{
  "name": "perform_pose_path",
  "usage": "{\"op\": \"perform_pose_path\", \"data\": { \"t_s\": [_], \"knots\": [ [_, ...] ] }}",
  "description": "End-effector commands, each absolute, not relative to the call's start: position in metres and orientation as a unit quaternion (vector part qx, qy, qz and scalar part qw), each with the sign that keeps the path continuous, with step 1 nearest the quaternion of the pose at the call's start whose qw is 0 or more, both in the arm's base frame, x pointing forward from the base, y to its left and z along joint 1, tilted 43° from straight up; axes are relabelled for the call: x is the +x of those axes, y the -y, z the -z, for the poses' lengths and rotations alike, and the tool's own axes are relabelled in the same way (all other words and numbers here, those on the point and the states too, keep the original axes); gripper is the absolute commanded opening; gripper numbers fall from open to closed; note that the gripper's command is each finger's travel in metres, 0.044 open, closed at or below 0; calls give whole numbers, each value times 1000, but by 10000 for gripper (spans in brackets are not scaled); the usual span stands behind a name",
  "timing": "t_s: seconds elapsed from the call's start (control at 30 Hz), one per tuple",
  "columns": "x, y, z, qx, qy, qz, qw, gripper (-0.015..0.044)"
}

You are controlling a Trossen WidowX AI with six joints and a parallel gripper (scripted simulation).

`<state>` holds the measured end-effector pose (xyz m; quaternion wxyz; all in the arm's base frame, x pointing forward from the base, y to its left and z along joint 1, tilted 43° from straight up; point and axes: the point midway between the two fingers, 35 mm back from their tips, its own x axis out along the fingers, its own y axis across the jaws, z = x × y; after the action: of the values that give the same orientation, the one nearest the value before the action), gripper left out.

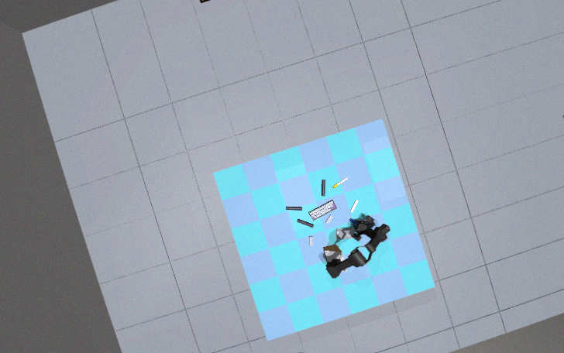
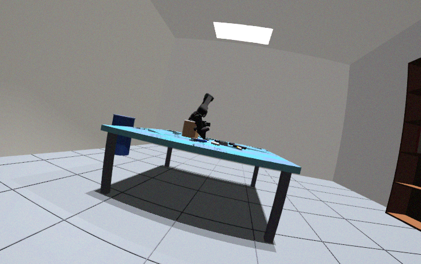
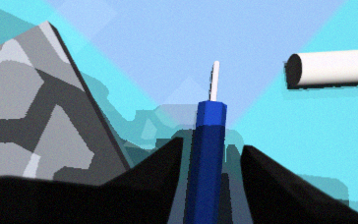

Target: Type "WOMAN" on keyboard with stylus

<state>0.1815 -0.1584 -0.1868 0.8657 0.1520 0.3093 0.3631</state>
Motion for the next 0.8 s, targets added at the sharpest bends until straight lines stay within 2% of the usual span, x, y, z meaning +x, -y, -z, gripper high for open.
{"op": "perform_pose_path", "data": {
  "t_s": [0.0, 0.73, 0.77],
  "knots": [
    [183, 156, 190, 155, -308, -361, 866, 150],
    [185, 145, 202, 155, -308, -361, 866, 150],
    [185, 145, 201, 152, -309, -363, 866, 124]
  ]
}}
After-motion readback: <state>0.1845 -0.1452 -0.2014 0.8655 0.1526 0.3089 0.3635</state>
